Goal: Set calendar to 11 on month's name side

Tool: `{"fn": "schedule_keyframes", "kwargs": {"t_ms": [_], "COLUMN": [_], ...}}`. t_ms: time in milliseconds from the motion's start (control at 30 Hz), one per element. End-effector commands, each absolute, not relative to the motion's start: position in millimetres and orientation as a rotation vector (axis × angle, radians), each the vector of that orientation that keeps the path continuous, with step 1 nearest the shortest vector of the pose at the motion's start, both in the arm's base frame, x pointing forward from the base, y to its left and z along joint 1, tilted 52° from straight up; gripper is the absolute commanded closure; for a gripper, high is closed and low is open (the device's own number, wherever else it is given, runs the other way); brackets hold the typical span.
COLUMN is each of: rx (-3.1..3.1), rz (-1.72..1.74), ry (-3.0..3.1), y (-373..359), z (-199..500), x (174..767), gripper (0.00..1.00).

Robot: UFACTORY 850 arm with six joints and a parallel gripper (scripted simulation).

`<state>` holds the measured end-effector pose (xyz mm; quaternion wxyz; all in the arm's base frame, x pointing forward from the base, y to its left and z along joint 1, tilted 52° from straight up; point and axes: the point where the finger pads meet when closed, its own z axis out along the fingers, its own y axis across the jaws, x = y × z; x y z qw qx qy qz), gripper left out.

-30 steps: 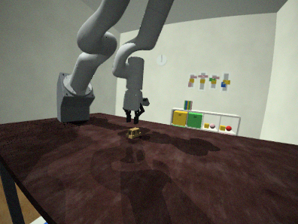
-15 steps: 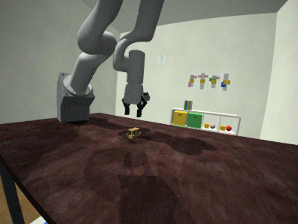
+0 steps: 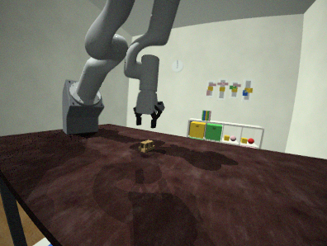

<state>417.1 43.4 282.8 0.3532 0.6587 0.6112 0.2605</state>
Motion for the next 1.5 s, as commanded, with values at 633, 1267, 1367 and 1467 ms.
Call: {"fn": "schedule_keyframes", "kwargs": {"t_ms": [633,1267,1367,1467], "rx": [1.703,1.703,1.703,1.703], "rz": [0.674,0.674,0.674,0.674], "ry": [1.580,1.580,1.580,1.580], "y": [49.7,53.7,53.7,53.7], "z": [308.9,325.7,325.7,325.7], "x": [384.6,363.4,363.4,363.4], "gripper": [0.00,0.00,0.00,0.00]}}
